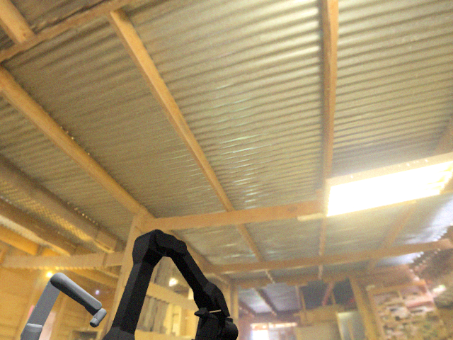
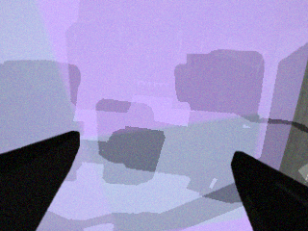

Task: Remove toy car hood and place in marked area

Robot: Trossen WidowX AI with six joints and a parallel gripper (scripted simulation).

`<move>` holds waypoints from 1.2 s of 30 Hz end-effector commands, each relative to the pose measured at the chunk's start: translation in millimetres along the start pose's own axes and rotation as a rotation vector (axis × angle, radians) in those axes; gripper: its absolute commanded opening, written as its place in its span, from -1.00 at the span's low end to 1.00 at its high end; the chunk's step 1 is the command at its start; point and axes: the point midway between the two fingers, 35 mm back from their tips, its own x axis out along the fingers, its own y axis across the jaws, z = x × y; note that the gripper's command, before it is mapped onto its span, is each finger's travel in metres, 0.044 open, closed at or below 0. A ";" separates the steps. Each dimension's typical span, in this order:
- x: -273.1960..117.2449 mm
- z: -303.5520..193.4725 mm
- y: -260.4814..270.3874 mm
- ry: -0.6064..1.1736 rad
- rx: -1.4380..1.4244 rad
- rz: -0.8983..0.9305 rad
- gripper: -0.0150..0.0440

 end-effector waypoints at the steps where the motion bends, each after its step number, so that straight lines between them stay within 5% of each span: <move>1: -13.8 55.5 2.1 -0.008 -0.023 0.029 1.00; 19: -80.4 274.5 -88.8 -0.180 -0.295 0.068 1.00; 36: -76.4 282.4 -94.4 -0.184 -0.304 0.065 1.00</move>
